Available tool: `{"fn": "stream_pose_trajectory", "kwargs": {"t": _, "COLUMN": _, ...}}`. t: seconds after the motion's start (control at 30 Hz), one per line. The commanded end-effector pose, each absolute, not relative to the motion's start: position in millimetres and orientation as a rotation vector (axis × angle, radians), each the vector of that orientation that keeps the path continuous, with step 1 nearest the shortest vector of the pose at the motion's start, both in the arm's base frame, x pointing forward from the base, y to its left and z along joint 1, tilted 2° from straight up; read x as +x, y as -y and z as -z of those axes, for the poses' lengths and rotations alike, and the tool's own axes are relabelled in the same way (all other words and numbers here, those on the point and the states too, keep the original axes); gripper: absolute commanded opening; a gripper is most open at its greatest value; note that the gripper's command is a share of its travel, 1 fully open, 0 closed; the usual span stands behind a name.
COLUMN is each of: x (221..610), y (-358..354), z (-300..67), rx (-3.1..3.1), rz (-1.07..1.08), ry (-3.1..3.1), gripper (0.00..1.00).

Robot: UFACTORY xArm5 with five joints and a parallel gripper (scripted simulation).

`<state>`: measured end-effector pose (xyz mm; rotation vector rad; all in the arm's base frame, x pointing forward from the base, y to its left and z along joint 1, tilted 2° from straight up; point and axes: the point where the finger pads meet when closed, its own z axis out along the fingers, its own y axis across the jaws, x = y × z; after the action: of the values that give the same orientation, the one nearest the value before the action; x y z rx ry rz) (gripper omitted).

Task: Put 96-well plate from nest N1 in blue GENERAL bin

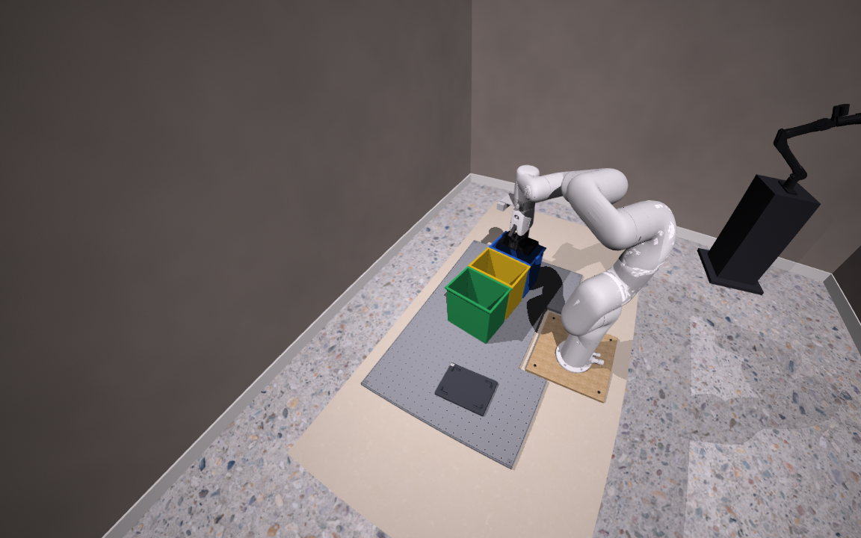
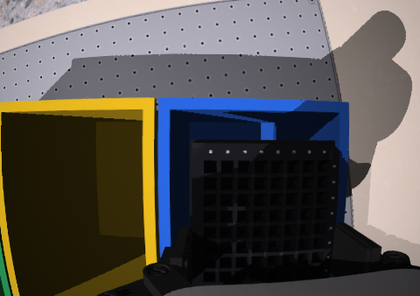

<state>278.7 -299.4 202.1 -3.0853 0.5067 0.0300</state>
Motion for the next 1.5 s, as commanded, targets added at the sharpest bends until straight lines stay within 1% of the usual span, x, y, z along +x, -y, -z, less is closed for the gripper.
{"fn": "stream_pose_trajectory", "kwargs": {"t": 0.0, "x": 279.4, "y": 300.1, "z": -202.7, "rx": -3.088, "rz": -0.025, "ry": -0.507, "gripper": 0.0}}
{"fn": "stream_pose_trajectory", "kwargs": {"t": 1.0, "x": 279.3, "y": 300.0, "z": -198.5, "rx": -3.088, "rz": -0.025, "ry": -0.507, "gripper": 0.0}}
{"fn": "stream_pose_trajectory", "kwargs": {"t": 1.03, "x": 279.3, "y": 300.0, "z": -197.9, "rx": -3.088, "rz": -0.025, "ry": -0.507, "gripper": 1.0}}
{"fn": "stream_pose_trajectory", "kwargs": {"t": 1.47, "x": 279.3, "y": 300.0, "z": -197.9, "rx": -3.088, "rz": -0.025, "ry": -0.507, "gripper": 1.0}}
